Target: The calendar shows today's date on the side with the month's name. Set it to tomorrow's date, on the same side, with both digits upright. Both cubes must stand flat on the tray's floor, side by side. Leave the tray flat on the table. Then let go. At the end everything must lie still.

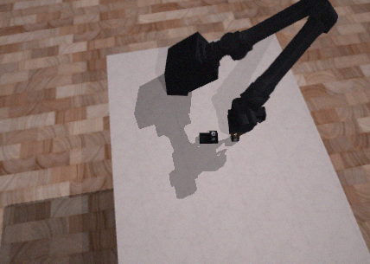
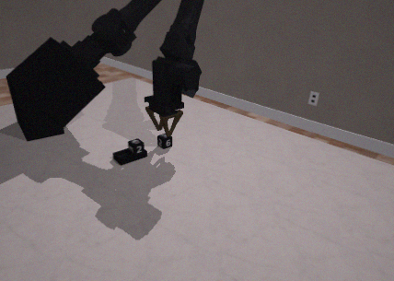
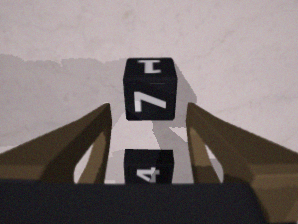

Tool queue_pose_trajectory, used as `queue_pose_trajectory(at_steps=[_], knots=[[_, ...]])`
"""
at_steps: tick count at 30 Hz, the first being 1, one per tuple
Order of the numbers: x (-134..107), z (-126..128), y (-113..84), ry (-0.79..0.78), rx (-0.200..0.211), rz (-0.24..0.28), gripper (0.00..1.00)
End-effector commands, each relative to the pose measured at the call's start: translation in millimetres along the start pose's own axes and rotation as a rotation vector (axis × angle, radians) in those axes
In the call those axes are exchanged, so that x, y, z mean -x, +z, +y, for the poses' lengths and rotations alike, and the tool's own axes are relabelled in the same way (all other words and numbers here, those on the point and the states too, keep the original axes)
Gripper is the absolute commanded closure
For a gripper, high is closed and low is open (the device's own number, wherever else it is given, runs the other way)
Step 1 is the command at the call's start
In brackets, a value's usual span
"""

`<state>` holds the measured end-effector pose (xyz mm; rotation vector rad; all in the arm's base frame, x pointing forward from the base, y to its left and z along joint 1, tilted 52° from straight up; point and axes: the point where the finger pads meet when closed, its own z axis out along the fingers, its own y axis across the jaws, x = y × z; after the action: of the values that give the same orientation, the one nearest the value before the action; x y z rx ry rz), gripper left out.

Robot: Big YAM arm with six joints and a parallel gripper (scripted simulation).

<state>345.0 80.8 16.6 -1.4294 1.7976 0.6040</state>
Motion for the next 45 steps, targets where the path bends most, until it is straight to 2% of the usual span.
queue_pose_trajectory(at_steps=[1,45], knots=[[8.7,-2.3,0.6,-0.019,-0.004,-0.004,0.53],[12.0,-7.3,-0.4,-0.023,-0.007,-0.004,0.53]])
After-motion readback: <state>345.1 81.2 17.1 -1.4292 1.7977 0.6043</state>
